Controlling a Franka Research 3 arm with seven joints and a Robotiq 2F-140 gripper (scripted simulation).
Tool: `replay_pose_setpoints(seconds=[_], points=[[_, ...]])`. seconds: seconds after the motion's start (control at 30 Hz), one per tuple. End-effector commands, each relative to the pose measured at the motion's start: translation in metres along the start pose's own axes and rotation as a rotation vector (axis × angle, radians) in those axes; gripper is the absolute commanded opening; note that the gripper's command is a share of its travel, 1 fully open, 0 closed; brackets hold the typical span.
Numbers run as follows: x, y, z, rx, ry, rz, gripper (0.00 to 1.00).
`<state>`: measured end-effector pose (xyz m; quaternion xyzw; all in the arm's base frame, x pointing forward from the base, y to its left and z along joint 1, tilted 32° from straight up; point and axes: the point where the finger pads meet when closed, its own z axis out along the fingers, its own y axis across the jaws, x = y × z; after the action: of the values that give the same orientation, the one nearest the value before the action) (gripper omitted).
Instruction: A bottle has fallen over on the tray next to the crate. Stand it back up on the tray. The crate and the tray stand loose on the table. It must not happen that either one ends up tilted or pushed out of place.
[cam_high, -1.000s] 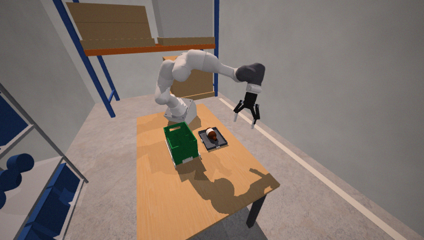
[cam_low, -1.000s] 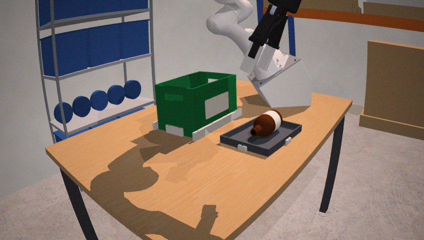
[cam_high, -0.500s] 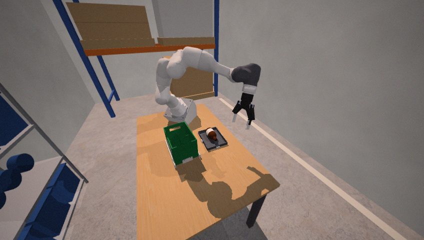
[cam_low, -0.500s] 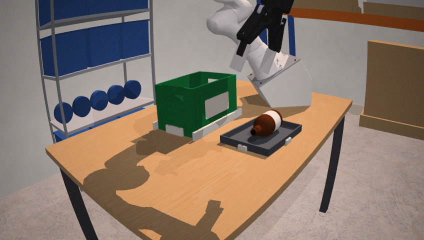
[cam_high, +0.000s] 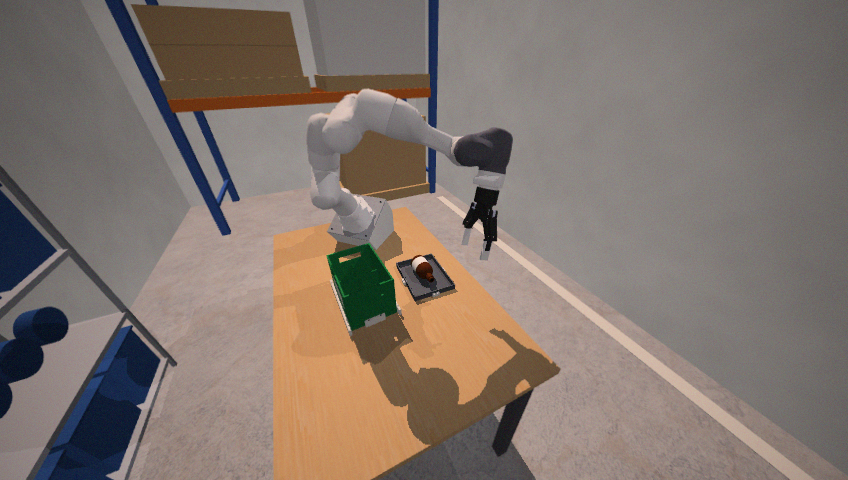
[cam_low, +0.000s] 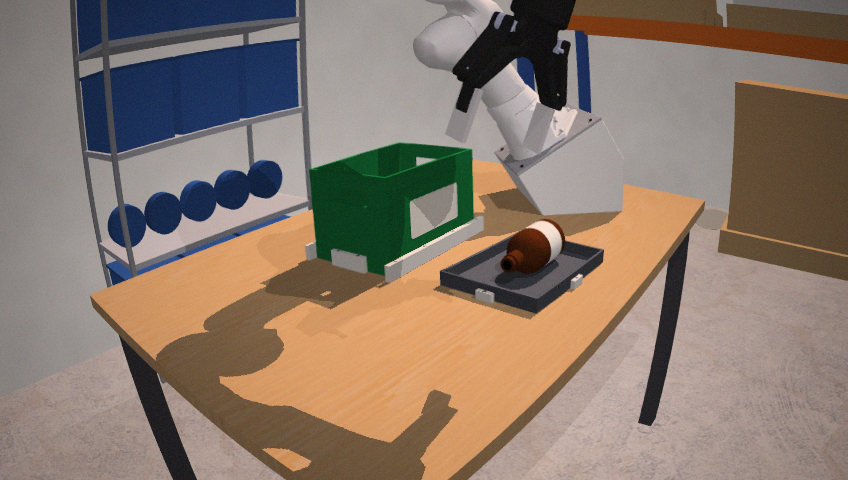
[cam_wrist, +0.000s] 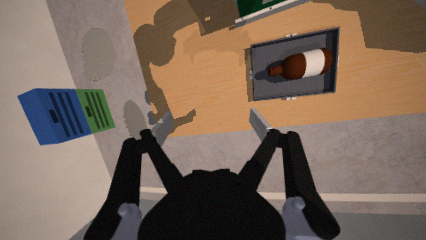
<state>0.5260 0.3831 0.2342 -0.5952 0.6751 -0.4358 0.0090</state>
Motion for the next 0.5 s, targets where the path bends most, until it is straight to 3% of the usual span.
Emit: replay_pose_setpoints(seconds=[0.0, 0.23, 0.27, 0.47], points=[[0.0042, 0.0096, 0.0021, -0.006, -0.041, 0.218, 1.00], [0.0042, 0.0096, 0.0021, -0.006, -0.041, 0.218, 1.00], [0.0132, 0.0195, 0.0069, -0.028, -0.055, 0.325, 1.00], [0.0132, 0.0195, 0.0069, -0.028, -0.055, 0.325, 1.00]])
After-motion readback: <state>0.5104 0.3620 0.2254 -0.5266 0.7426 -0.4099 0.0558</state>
